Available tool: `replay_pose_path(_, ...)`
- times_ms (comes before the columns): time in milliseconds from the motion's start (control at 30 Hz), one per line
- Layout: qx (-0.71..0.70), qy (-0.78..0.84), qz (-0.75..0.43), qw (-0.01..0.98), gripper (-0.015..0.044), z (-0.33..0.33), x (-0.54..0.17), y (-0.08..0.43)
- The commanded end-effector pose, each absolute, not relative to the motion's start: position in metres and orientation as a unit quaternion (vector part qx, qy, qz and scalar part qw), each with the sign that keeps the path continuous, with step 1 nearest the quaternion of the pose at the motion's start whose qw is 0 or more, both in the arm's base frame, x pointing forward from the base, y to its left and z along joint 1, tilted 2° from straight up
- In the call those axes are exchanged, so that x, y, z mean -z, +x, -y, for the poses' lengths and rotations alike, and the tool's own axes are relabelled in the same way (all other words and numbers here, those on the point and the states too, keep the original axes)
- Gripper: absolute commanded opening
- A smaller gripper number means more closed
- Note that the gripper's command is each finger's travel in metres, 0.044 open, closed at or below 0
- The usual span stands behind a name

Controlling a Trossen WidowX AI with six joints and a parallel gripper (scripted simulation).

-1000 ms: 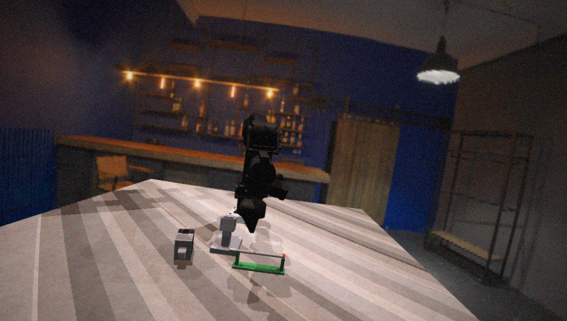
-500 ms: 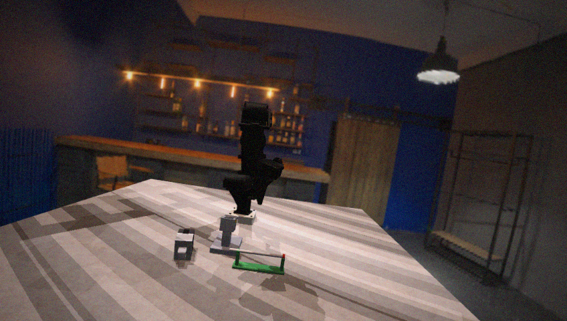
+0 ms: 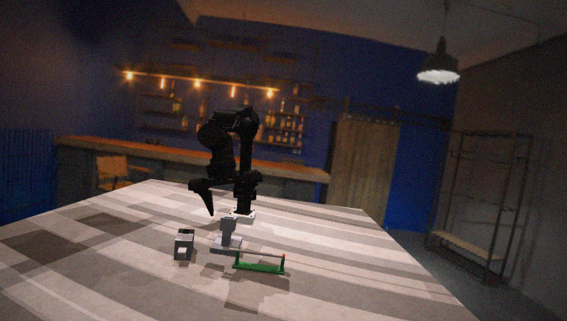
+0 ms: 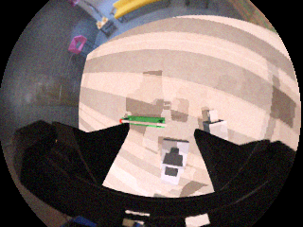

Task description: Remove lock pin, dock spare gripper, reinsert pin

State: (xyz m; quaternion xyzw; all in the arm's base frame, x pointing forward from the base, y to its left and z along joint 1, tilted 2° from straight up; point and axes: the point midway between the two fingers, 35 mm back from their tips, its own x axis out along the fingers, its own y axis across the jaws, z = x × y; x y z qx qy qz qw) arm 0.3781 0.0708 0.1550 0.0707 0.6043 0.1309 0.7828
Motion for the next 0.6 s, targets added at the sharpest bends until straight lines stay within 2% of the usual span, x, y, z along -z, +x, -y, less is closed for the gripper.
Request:
replay_pose_path(0,0.061,0.419,-0.539,0.728,0.0440,-0.033,-0.152,0.381)
replay_pose_path(200,0.167,0.653,-0.443,0.591,0.0440,-0.002,-0.152,0.380)
replay_pose_path(567,0.240,0.878,-0.289,0.295,0.0440,0.038,-0.153,0.366)
